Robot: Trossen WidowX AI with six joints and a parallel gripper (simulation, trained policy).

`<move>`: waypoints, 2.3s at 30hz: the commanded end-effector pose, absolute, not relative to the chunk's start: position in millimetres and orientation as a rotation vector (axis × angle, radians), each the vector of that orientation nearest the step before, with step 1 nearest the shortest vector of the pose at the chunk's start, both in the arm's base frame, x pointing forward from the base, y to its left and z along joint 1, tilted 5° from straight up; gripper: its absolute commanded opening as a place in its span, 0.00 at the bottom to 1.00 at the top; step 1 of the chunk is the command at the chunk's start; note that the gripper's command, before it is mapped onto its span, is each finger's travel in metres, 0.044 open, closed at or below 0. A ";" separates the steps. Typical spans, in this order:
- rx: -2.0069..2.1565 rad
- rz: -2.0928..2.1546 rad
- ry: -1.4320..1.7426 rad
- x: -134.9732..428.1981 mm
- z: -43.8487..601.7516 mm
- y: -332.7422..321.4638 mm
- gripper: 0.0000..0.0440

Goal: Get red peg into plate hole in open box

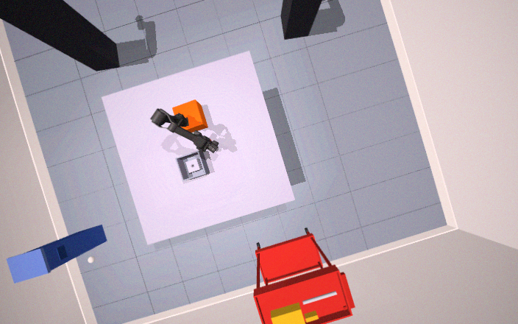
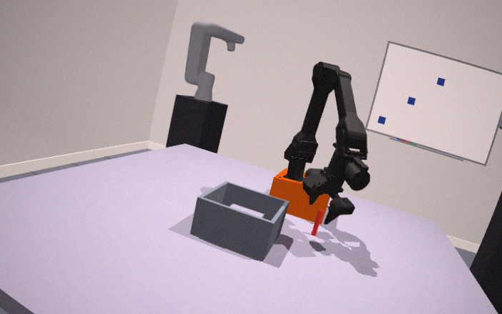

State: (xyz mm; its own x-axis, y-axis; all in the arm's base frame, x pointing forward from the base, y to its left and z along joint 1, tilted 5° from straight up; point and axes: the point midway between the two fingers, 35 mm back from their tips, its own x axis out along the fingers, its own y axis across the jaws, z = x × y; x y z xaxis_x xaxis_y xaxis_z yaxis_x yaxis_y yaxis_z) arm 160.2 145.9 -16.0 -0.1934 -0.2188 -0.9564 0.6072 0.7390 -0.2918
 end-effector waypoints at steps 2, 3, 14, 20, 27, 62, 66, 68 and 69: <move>0.320 -0.765 1.594 160.1 -26.2 144.0 0.95; 0.319 -0.764 1.594 160.1 -28.3 143.6 0.93; 0.296 -0.800 1.613 151.9 -52.1 136.6 0.35; 0.251 -0.806 1.628 144.3 -63.4 130.7 0.09; 0.244 -0.793 1.595 151.1 -49.9 136.7 0.00; 0.339 -0.842 1.434 222.7 54.7 124.6 0.00; 0.379 -0.865 1.406 237.0 62.3 116.3 0.00; 0.399 -0.876 1.392 244.7 65.0 111.0 0.00; 0.409 -0.881 1.385 248.6 66.1 108.2 0.00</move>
State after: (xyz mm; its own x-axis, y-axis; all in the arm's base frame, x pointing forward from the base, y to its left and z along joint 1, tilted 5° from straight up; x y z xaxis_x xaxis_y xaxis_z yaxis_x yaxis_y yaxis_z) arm 241.4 113.5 63.0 -0.0640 -0.2924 -0.9541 0.7276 0.6407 -0.2452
